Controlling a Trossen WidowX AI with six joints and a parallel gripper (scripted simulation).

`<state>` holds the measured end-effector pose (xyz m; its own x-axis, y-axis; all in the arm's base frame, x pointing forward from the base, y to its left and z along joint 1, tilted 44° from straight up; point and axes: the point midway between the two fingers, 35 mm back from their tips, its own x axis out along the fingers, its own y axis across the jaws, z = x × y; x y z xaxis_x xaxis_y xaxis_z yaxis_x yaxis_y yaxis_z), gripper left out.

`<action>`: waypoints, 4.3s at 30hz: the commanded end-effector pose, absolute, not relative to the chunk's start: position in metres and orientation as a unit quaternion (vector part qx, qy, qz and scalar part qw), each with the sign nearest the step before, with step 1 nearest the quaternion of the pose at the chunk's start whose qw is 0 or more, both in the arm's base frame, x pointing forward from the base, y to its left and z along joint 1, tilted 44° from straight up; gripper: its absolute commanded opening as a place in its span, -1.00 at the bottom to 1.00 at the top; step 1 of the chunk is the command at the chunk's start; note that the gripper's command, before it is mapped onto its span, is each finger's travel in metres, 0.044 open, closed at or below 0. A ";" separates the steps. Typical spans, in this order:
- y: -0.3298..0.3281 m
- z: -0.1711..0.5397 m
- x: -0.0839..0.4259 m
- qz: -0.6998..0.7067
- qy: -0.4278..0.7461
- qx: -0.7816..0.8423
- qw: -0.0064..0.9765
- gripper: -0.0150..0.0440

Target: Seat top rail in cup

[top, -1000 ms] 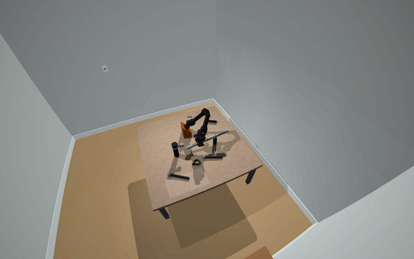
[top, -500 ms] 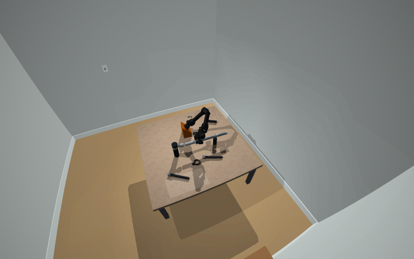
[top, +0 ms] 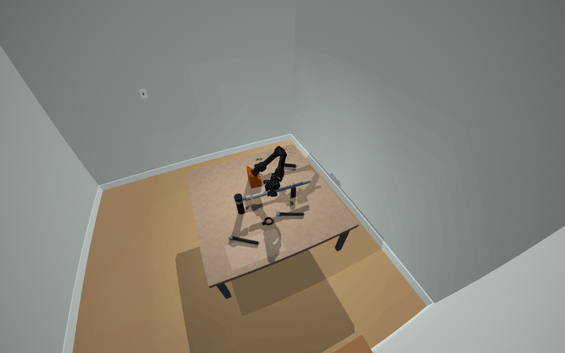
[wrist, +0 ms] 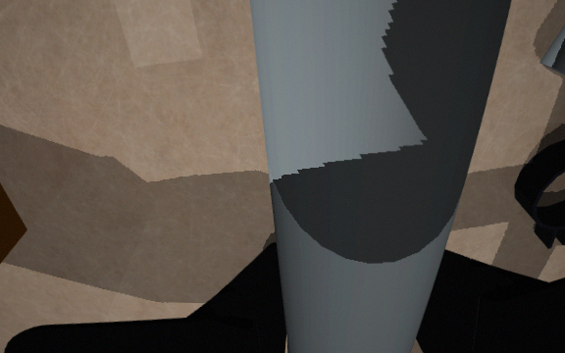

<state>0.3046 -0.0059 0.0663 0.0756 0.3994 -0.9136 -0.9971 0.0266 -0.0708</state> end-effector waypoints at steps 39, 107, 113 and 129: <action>-0.029 0.054 0.306 0.574 0.368 -0.403 0.611 -0.49; -0.029 0.054 0.304 0.574 0.370 -0.400 0.611 -0.49; -0.030 0.054 0.304 0.574 0.370 -0.401 0.610 -0.49; -0.026 0.054 0.305 0.578 0.365 -0.398 0.612 -0.49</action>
